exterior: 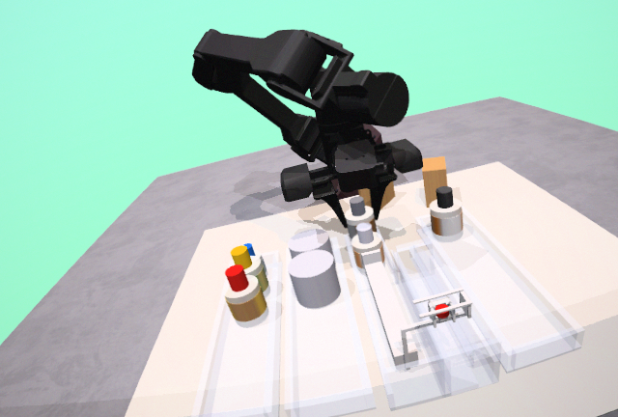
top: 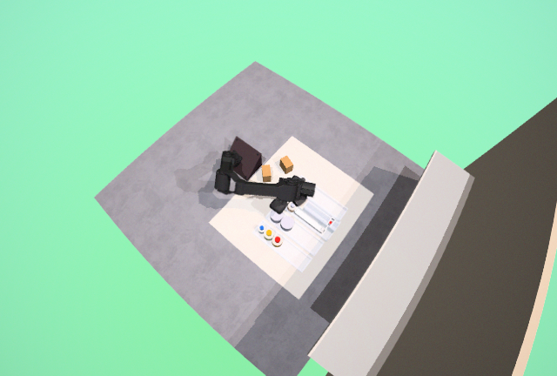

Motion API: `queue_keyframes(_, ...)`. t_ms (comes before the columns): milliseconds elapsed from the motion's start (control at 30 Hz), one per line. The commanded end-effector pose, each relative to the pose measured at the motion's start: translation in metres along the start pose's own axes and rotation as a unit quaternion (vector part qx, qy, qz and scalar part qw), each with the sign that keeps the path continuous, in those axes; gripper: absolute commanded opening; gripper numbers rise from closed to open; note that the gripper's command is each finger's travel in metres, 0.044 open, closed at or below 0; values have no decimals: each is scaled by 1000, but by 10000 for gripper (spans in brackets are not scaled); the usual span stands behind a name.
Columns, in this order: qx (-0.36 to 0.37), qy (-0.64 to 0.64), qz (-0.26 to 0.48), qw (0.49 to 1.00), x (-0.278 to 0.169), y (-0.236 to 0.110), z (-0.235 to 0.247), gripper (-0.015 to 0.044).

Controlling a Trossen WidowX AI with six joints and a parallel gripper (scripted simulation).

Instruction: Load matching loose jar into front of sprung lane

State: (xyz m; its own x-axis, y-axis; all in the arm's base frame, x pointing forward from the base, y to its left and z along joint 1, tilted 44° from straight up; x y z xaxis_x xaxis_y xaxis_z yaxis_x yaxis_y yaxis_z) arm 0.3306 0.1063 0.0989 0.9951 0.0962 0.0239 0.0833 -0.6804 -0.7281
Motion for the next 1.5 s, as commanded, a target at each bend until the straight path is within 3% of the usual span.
queue_keyframes(0, -2, 9, -14, 1000, 7, -3, -2, 0)
queue_keyframes(1467, -2, 9, -14, 1000, 8, 10, -2, 0)
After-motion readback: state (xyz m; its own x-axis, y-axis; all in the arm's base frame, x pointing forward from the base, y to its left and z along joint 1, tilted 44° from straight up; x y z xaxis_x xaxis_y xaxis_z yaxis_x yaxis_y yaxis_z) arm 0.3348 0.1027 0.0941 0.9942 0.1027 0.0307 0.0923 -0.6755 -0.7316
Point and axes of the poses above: the point midway between the two fingers, 35 mm back from their tips, its own y axis out along the fingers, its own z axis across the jaws, x = y × z, the point moved 6 cm from there along -y, back along the fingers, and after that the axes turned 2 degrees about y, right-handed, at the moved point
